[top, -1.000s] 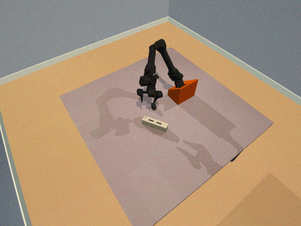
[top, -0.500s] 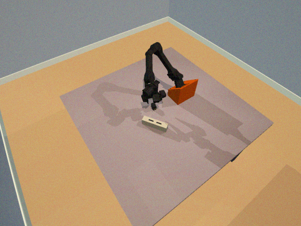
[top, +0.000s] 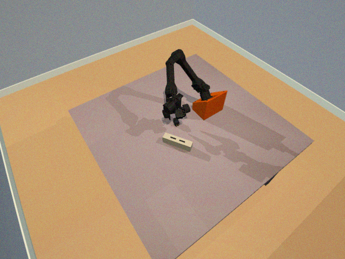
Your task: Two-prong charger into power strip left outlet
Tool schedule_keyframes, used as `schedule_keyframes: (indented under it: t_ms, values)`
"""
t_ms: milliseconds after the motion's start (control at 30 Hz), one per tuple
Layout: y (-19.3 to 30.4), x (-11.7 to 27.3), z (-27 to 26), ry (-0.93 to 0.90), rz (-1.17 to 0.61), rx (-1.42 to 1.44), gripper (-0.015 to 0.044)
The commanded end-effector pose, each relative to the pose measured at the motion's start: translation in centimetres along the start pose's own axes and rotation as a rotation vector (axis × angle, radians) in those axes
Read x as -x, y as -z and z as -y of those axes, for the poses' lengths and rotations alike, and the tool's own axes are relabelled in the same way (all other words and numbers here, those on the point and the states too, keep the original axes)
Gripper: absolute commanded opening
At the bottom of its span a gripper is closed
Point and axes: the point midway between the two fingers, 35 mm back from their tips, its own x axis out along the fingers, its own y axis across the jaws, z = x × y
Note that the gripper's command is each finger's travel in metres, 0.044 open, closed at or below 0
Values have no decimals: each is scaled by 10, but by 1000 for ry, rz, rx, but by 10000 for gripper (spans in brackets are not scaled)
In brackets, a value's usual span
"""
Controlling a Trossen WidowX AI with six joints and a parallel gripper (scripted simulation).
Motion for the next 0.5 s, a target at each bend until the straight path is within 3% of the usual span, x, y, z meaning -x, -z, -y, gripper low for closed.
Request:
schedule_keyframes:
  t_ms: [0,467]
  values:
    - [0,-5,-1,0,-6,6,440]
    - [-2,-26,0,0,-5,7,440]
